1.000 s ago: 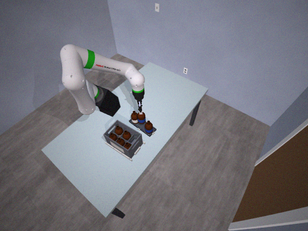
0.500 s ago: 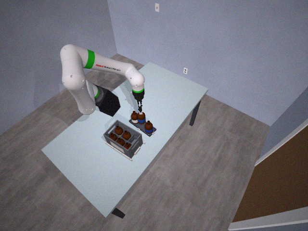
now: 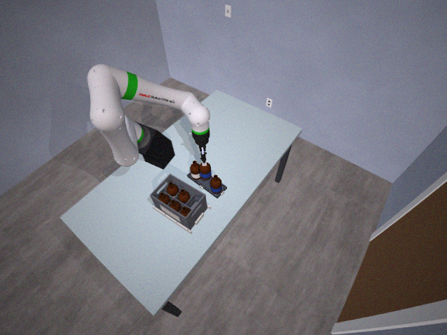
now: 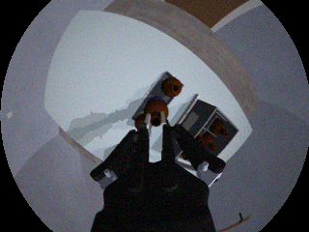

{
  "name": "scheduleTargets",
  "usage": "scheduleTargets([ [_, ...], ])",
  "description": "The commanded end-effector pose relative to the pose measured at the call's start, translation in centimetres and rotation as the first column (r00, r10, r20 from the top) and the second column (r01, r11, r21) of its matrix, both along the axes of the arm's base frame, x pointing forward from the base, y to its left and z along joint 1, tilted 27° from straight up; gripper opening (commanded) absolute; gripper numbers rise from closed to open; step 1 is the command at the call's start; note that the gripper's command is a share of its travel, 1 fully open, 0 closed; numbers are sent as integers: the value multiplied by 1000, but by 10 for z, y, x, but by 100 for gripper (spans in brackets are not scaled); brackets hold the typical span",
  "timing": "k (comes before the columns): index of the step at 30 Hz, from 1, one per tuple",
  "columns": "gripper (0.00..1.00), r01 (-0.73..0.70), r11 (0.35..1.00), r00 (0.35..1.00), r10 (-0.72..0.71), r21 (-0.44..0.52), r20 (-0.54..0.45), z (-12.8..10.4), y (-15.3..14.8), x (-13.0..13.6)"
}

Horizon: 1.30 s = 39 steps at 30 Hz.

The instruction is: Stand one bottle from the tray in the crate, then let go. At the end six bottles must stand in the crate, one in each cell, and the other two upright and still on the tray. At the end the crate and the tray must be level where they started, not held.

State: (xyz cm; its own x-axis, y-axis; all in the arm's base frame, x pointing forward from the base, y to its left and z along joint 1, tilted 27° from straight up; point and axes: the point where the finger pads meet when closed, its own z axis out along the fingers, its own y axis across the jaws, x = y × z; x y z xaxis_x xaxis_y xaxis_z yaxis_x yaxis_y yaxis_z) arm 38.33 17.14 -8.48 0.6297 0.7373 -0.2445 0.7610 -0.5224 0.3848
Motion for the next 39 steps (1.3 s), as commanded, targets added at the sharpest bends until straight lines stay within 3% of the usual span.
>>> scheduleTargets([
  [1, 0, 0, 1000, 1000, 0, 0, 0, 0, 0, 0],
  [39, 0, 0, 1000, 1000, 0, 0, 0, 28, 13, -5],
])
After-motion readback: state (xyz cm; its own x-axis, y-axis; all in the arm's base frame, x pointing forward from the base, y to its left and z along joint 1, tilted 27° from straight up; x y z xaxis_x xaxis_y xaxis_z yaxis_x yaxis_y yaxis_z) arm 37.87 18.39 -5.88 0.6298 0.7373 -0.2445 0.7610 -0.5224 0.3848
